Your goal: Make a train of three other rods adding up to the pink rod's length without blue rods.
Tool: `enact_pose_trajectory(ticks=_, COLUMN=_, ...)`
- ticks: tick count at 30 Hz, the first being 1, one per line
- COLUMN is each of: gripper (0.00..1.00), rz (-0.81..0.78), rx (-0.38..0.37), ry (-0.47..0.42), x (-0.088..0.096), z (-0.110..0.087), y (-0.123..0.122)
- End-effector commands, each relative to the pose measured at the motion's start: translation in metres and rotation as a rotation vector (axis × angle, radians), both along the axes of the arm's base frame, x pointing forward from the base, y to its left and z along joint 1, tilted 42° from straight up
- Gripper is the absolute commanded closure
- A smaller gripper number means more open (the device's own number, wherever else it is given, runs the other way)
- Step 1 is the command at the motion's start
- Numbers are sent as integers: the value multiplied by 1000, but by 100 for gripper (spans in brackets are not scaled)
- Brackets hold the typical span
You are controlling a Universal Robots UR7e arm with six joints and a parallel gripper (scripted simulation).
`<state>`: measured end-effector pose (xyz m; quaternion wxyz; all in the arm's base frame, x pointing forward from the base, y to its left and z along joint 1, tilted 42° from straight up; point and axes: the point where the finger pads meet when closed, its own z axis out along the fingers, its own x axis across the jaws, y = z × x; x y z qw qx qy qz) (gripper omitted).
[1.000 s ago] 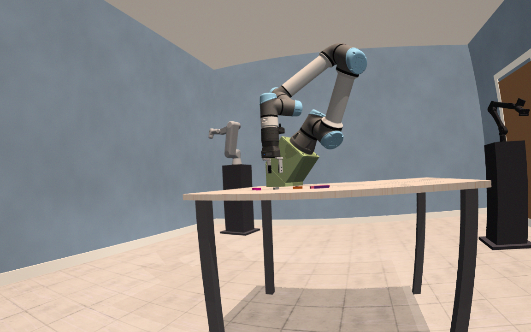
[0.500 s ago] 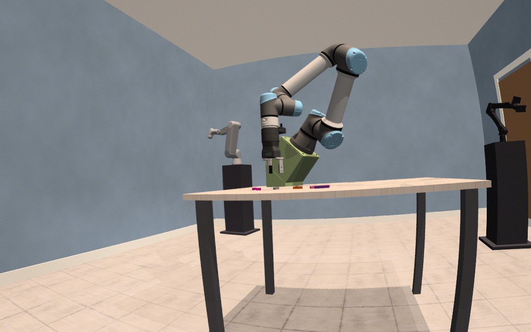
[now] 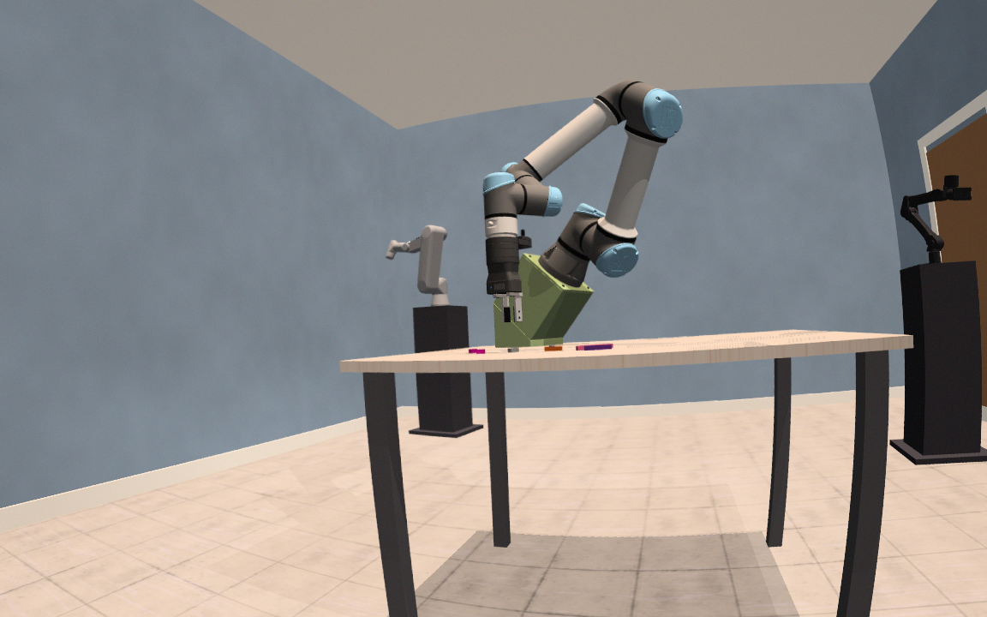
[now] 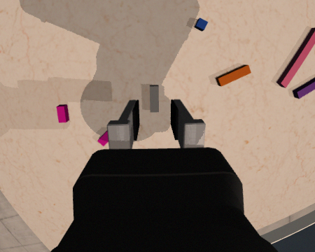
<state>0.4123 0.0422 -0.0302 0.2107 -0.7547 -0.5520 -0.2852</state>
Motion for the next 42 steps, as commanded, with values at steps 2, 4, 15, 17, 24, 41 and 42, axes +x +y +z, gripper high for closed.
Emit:
enact_pose_trajectory(ticks=2, gripper=46, rz=-1, rx=-1, ry=-1, x=0, z=0, y=0)
enact_pose_trajectory(ticks=4, gripper=46, rz=-1, rx=-1, ry=-1, x=0, z=0, y=0)
enact_pose_trajectory(ticks=15, gripper=46, rz=-1, rx=-1, ry=-1, x=0, z=0, y=0)
enact_pose_trajectory(ticks=17, gripper=46, rz=-1, rx=-1, ry=-1, x=0, z=0, y=0)
enact_pose_trajectory(ticks=24, gripper=46, rz=-1, rx=-1, ry=-1, x=0, z=0, y=0)
enact_pose_trajectory(ticks=41, gripper=46, rz=-1, rx=-1, ry=-1, x=2, z=-7, y=6)
enact_pose_trajectory(ticks=42, gripper=46, rz=-1, rx=-1, ry=-1, x=3, z=-8, y=7)
